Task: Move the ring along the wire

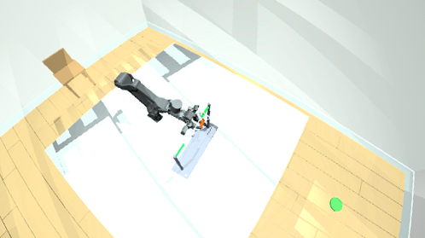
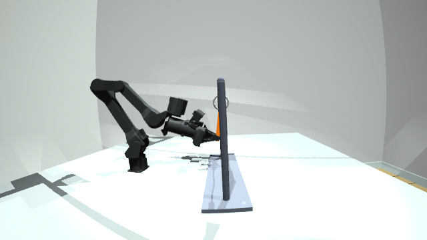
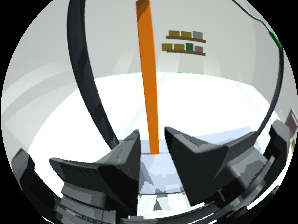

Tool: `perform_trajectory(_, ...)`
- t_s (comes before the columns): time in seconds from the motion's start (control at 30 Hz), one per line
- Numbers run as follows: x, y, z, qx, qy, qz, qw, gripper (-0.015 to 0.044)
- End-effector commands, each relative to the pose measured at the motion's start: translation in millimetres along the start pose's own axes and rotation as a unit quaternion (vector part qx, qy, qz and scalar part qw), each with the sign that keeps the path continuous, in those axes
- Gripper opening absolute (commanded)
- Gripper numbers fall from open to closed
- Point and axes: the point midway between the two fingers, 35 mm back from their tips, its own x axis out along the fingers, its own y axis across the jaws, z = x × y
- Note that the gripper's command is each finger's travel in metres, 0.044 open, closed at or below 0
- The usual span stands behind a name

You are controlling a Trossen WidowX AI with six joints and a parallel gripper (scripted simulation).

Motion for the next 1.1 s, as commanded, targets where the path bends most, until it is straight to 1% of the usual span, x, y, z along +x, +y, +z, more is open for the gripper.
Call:
perform_trajectory(0.0,-3.3,0.0,0.8,0.0,0.0,0.0,1.0,0.016)
perform_trajectory(1.07,-50.3,-0.4,-0.4,0.002,0.002,-0.002,1.0,0.016)
